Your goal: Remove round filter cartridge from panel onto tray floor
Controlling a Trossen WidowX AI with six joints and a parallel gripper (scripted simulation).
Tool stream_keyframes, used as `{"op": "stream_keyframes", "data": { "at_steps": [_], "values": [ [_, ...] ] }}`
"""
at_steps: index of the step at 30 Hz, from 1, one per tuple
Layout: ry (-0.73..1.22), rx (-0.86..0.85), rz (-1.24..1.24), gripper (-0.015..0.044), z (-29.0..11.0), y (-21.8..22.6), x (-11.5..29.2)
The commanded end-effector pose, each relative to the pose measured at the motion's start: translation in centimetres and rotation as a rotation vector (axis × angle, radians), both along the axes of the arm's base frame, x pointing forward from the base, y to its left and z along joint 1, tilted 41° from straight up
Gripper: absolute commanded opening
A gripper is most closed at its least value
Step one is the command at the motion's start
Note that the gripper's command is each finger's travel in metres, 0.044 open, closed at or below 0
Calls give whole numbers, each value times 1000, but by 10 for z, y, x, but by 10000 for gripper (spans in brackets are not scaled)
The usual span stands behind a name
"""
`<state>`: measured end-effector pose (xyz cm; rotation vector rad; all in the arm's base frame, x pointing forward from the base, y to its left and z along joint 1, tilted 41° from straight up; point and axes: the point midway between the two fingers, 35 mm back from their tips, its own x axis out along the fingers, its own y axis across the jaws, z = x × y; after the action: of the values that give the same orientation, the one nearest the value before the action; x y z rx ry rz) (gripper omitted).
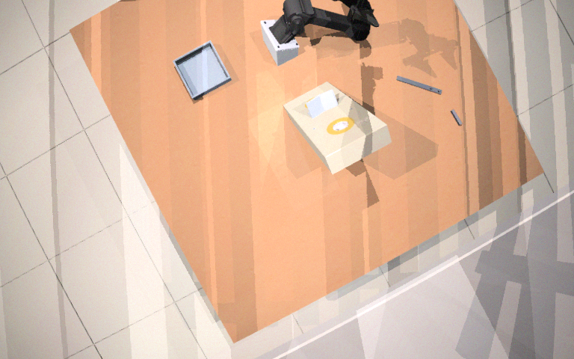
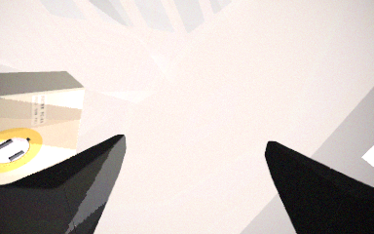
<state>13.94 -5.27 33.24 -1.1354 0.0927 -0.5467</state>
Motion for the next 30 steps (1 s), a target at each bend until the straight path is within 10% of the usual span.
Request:
{"op": "stream_keyframes", "data": {
  "at_steps": [1, 11, 30],
  "values": [
    [-6, 6, 5, 374, 1, -1, -1],
    [-257, 452, 201, 117, 28, -93, -20],
    [137, 1401, 371, 117, -143, -149, 101]
  ]
}}
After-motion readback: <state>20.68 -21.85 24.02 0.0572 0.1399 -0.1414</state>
